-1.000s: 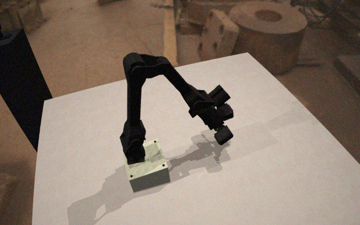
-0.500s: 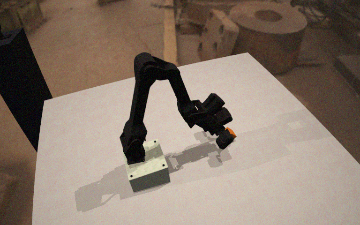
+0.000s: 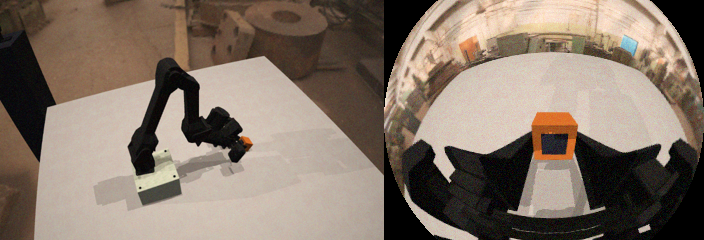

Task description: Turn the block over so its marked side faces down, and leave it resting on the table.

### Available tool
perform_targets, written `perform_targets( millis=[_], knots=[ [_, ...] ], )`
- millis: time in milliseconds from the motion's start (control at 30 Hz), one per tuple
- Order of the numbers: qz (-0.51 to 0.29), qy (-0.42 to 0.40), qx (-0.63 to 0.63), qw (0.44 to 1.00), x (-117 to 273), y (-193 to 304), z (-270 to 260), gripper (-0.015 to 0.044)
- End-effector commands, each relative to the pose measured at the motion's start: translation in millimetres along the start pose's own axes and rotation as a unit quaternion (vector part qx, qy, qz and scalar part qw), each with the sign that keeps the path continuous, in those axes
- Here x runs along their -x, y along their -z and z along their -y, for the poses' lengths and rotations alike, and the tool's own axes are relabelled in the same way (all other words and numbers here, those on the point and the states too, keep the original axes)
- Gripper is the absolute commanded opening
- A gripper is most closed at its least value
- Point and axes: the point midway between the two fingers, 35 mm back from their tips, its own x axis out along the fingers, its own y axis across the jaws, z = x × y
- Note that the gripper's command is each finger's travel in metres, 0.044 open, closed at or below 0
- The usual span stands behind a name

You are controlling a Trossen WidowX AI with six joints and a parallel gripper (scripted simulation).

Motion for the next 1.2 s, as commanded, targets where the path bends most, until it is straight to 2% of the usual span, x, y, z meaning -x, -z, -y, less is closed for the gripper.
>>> perform_targets(
  millis=[0,300,767,1167],
  knots=[
    [0.020,0.002,0.000,1.000,7.2,10.8,1.4,0.0000],
    [0.053,0.002,0.000,0.999,14.9,8.6,1.6,0.0000],
    [0.055,0.002,0.000,0.999,15.2,8.2,1.6,0.0000],
    [0.055,0.002,0.000,0.999,15.2,8.2,1.6,0.0315]
  ],
)
